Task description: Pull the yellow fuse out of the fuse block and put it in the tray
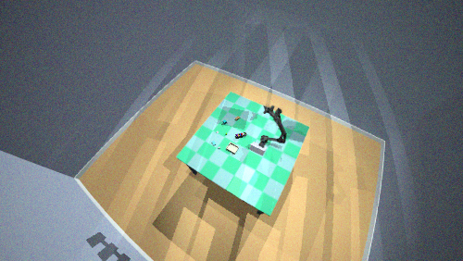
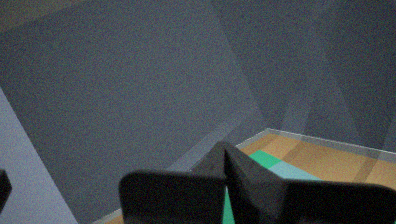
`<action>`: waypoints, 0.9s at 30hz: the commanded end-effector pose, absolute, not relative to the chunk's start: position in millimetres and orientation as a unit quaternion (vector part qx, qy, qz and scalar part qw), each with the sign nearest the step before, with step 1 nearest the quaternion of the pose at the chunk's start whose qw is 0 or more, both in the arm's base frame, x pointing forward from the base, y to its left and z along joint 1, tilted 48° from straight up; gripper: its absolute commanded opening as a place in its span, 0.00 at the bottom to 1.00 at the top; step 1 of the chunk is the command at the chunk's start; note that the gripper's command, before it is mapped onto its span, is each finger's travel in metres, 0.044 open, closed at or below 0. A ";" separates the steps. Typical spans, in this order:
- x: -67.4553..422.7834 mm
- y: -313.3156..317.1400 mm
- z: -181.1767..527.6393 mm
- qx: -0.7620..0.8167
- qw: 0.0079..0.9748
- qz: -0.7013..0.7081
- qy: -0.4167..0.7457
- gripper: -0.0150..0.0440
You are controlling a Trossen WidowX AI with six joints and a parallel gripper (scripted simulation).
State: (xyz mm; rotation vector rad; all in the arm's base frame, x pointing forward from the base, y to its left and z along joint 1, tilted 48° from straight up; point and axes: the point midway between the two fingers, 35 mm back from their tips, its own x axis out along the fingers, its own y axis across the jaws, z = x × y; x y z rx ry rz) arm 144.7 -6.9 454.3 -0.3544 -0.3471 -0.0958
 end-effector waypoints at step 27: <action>346.5 -6.4 156.6 0.197 0.815 -0.302 0.453 0.38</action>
